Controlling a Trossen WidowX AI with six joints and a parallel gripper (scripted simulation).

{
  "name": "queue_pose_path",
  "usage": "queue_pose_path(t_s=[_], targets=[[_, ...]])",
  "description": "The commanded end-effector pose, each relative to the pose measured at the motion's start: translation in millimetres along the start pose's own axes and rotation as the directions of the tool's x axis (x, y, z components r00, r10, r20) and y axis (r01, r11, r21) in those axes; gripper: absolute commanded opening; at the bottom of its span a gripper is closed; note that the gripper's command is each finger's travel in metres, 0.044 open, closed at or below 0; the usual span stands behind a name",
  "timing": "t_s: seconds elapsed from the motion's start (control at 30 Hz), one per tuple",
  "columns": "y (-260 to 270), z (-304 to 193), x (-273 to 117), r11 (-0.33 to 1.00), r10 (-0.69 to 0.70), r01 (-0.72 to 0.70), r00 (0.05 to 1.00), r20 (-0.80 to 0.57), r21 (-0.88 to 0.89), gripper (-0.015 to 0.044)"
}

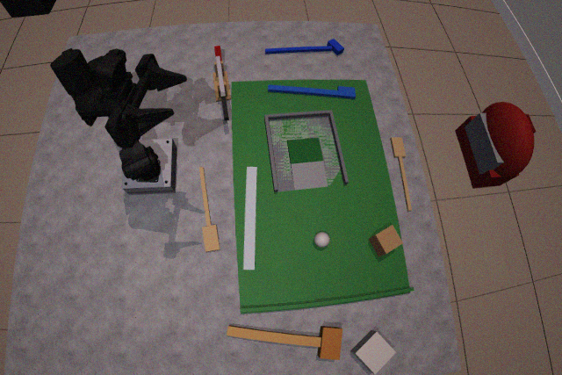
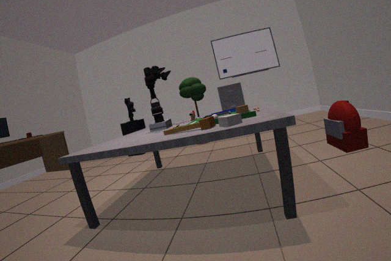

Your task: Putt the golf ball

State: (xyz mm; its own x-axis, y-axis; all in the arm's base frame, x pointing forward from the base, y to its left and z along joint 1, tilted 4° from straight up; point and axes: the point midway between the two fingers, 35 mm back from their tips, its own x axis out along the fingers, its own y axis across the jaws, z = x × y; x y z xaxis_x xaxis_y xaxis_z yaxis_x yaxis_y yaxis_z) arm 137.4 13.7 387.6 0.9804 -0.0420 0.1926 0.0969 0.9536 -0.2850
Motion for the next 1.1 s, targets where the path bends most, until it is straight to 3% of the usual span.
queue_pose_path(t_s=[0.0, 0.27, 0.5, 0.8, 1.07], targets=[[-0.9, -0.5, 0.7, 1.000, 0.003, -0.003, 1.000, -0.002, 0.003, 0.0426], [-19.0, -37.8, 45.6, 0.976, 0.199, -0.183, 0.971, -0.136, 0.122, 0.0440], [18.2, -93.4, 94.2, 0.893, 0.451, -0.419, 0.833, -0.320, 0.165, 0.0440], [127.9, -168.4, 109.4, 0.613, 0.699, -0.775, 0.440, -0.564, 0.154, 0.0440], [229.9, -226.9, 61.5, 0.140, 0.657, -0.984, 0.008, -0.754, 0.112, 0.0440]])
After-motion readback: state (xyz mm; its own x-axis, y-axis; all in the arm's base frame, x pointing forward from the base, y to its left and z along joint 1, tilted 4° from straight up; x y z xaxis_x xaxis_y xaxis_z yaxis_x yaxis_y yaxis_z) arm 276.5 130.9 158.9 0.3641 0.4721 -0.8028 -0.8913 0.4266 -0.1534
